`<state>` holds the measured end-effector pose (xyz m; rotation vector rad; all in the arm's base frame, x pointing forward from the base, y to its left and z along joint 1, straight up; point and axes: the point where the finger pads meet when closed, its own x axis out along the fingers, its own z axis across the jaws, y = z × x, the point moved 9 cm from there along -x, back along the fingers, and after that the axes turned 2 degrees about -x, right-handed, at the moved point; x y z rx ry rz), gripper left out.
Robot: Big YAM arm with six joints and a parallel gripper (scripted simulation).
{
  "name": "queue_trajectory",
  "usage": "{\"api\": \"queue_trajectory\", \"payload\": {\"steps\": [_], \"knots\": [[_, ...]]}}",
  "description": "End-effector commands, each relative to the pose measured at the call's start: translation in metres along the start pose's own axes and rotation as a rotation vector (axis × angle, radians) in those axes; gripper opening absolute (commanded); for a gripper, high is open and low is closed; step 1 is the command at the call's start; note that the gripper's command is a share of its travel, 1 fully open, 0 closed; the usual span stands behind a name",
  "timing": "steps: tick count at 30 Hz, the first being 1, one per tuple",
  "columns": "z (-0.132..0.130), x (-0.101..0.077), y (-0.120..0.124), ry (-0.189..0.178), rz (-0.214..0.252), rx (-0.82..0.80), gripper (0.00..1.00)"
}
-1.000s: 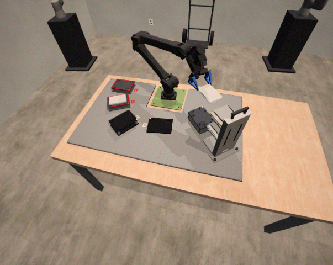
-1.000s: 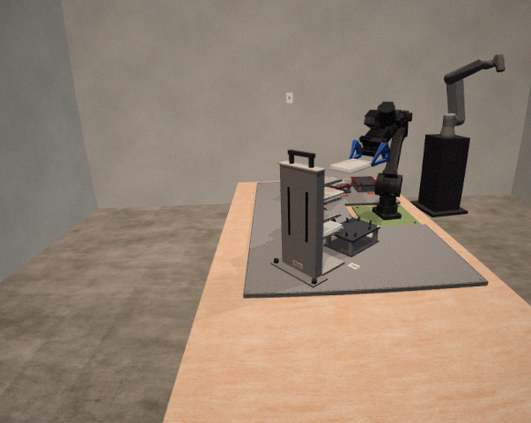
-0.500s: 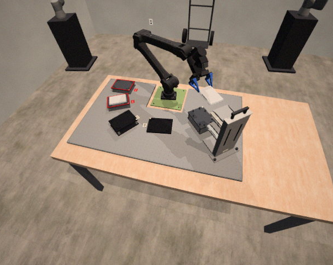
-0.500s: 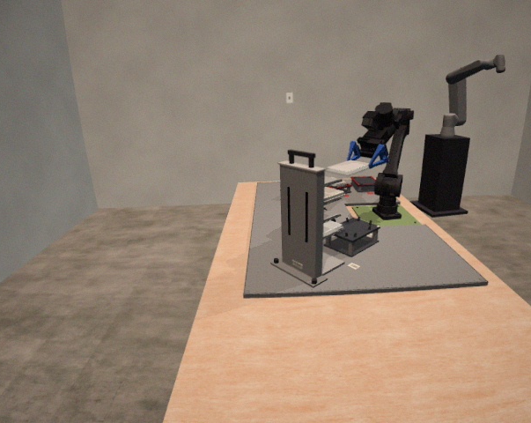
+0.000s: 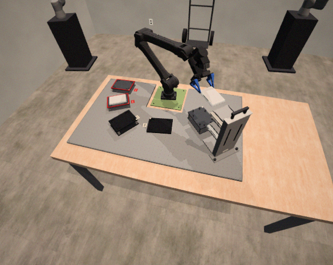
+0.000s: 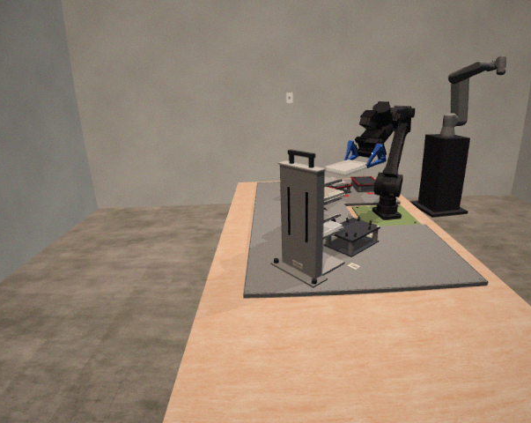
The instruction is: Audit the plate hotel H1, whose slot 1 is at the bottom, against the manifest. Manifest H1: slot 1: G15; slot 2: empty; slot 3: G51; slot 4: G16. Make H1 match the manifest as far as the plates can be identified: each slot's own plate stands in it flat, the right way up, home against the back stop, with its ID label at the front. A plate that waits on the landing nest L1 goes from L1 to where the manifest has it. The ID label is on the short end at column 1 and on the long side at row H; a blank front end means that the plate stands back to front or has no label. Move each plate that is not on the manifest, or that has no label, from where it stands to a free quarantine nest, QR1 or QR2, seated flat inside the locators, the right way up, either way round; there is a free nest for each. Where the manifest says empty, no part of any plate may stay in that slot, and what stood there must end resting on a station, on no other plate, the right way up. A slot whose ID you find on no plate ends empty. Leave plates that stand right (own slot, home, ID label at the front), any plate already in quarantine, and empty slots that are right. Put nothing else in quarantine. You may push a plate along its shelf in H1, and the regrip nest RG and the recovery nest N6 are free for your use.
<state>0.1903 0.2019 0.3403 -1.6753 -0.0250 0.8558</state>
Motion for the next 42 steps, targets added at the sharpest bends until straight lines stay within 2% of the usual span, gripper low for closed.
{"api": "queue_trajectory", "payload": {"steps": [1, 24, 42], "knots": [[-0.003, -0.014, -0.05, -0.005, -0.111, 0.03, 0.86], [-0.003, 0.004, -0.063, -0.004, -0.112, 0.028, 0.86], [-0.004, 0.0, -0.064, -0.005, -0.12, 0.036, 0.86]]}}
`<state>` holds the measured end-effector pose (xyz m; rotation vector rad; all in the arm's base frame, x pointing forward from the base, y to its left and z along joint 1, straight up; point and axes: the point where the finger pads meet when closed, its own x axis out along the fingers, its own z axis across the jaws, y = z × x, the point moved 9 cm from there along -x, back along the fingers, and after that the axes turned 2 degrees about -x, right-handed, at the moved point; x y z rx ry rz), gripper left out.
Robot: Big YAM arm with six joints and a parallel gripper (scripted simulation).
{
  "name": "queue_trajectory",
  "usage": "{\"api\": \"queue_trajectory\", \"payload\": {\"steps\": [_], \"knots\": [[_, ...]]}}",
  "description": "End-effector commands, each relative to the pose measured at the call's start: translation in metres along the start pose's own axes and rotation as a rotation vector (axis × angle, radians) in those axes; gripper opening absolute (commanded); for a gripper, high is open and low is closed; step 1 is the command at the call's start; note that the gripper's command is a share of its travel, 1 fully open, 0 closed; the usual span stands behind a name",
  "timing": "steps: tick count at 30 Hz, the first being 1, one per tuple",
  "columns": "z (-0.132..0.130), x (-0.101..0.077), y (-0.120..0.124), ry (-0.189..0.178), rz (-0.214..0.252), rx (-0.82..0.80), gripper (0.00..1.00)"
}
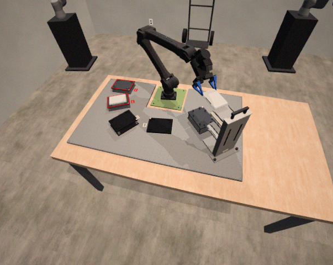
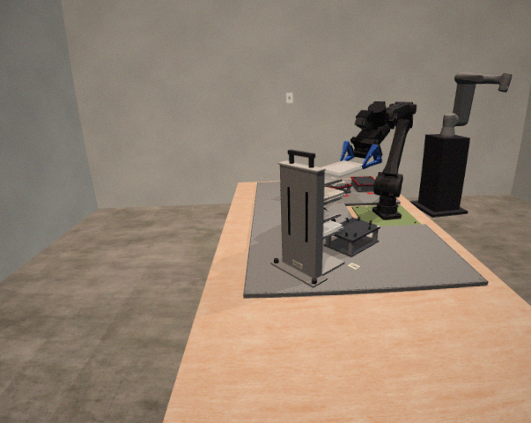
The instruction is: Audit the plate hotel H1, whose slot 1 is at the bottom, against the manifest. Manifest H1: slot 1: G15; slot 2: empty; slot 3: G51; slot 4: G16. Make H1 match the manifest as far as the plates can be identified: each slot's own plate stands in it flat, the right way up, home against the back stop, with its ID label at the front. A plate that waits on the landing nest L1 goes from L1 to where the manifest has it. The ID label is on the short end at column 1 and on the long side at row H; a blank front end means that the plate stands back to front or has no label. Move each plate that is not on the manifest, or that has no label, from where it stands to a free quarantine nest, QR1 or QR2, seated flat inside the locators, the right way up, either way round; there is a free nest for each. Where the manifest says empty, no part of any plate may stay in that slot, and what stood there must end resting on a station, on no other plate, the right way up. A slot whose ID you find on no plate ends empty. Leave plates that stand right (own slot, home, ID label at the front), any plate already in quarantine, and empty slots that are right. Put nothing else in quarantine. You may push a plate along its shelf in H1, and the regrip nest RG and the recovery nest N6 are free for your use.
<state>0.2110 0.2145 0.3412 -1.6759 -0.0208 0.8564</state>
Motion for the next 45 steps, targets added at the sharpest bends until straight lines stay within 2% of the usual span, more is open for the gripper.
{"api": "queue_trajectory", "payload": {"steps": [1, 45], "knots": [[-0.003, -0.02, -0.051, -0.007, -0.123, 0.036, 0.86], [-0.003, 0.008, -0.058, -0.004, -0.116, 0.027, 0.86]]}}
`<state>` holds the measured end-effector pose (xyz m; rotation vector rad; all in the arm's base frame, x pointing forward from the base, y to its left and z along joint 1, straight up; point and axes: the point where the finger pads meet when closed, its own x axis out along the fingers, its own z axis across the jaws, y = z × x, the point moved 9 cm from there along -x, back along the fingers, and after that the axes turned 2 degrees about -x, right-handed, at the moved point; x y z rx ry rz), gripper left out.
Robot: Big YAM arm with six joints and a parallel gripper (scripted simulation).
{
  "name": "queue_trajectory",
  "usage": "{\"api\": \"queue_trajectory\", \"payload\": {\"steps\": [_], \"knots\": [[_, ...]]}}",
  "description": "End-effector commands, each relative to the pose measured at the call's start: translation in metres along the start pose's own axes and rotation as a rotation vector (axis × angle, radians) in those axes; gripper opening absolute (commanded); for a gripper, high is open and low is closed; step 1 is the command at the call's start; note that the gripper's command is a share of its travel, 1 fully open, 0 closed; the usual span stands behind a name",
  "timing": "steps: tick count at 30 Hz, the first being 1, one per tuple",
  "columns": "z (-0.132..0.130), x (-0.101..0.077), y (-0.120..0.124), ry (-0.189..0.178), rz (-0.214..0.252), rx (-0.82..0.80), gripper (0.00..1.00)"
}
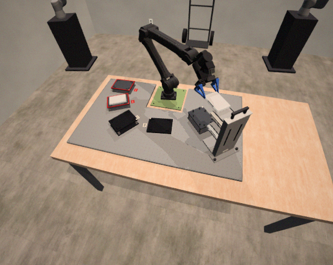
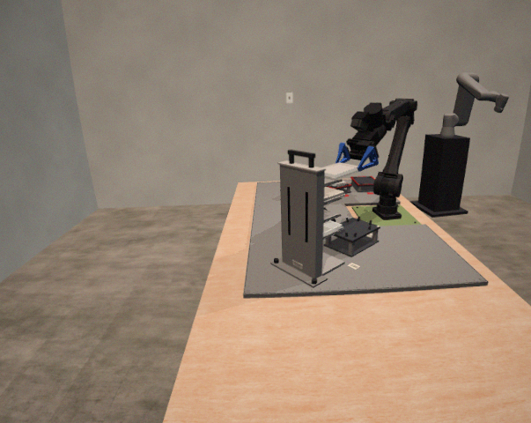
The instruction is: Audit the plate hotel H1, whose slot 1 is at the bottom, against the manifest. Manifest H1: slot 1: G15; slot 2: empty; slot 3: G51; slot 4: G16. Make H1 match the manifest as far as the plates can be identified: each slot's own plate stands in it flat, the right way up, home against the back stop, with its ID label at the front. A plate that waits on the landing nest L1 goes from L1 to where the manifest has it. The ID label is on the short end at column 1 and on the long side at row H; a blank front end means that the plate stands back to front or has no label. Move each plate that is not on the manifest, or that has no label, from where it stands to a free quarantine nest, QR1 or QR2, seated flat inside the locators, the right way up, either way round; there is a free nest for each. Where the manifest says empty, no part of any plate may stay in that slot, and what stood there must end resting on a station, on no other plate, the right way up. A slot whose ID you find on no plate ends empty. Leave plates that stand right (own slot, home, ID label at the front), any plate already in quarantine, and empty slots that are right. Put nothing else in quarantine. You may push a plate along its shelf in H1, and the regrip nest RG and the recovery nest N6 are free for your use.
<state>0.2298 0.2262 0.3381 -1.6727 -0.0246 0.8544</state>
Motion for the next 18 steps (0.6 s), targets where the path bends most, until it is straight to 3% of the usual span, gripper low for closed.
{"api": "queue_trajectory", "payload": {"steps": [1, 18], "knots": [[-0.003, -0.012, -0.049, -0.003, -0.112, 0.025, 0.86], [-0.003, -0.002, -0.053, -0.002, -0.112, 0.024, 0.86]]}}
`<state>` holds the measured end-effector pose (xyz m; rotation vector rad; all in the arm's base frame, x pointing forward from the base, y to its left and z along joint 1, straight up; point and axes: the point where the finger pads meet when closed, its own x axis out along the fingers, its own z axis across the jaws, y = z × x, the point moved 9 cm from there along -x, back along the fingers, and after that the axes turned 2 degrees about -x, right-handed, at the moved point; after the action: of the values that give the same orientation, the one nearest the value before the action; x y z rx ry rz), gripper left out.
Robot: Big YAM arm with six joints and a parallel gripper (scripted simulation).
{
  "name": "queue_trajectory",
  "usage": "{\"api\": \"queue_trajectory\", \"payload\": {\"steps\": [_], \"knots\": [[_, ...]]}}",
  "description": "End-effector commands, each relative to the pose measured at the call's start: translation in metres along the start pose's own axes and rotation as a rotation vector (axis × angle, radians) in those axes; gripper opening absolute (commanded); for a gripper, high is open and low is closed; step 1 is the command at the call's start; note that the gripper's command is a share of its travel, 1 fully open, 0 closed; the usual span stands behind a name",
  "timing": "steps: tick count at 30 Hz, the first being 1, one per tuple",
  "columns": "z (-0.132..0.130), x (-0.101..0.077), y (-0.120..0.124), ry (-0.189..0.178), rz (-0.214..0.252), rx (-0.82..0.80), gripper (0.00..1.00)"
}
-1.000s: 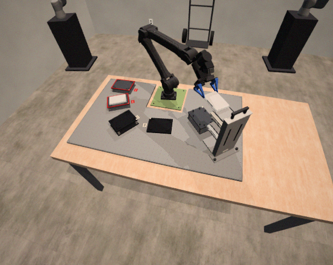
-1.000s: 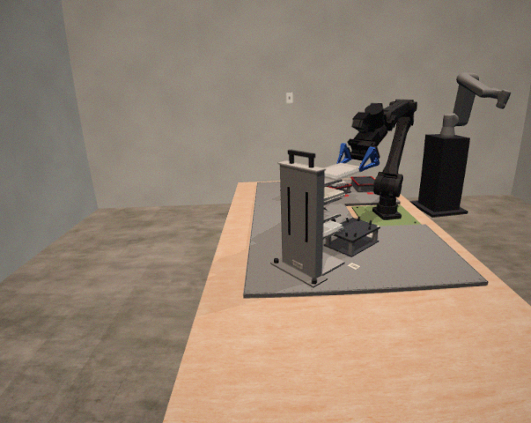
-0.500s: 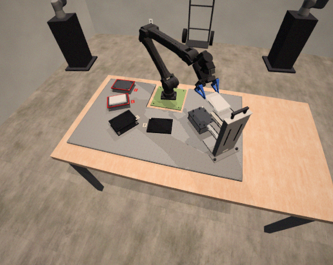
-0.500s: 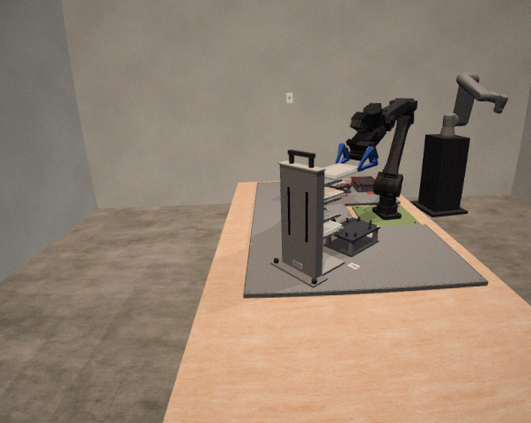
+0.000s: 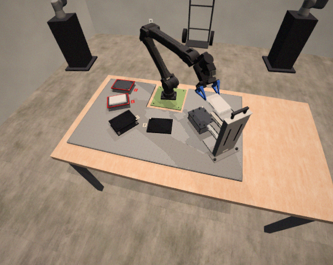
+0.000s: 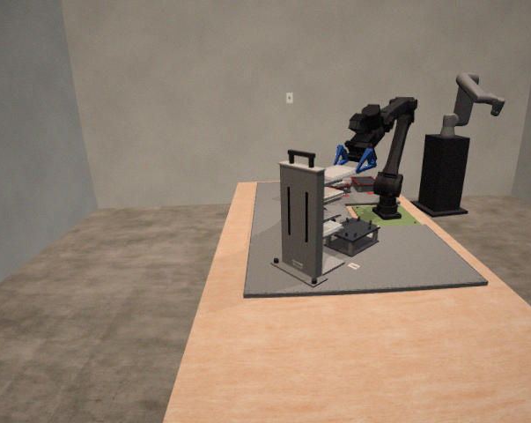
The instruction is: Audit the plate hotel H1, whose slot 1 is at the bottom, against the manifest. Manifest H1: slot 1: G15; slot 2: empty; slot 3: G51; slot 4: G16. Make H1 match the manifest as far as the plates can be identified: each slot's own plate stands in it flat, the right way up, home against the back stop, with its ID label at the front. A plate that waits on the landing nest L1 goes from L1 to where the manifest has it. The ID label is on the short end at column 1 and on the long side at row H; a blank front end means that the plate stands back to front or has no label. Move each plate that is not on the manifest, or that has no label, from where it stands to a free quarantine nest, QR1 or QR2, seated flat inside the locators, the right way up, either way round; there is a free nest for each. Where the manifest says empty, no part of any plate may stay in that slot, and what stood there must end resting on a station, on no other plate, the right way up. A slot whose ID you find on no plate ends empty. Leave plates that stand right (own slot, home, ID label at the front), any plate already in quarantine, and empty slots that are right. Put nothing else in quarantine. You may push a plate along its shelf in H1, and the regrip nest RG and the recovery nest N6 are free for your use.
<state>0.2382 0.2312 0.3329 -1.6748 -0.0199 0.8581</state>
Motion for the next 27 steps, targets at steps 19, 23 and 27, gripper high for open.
{"api": "queue_trajectory", "payload": {"steps": [19, 23, 27], "knots": [[-0.0028, -0.0096, -0.0547, -0.004, -0.124, 0.027, 0.86], [-0.0028, -0.0096, -0.0547, -0.004, -0.124, 0.027, 0.86], [-0.0027, -0.0095, -0.0546, -0.004, -0.124, 0.027, 0.86]]}}
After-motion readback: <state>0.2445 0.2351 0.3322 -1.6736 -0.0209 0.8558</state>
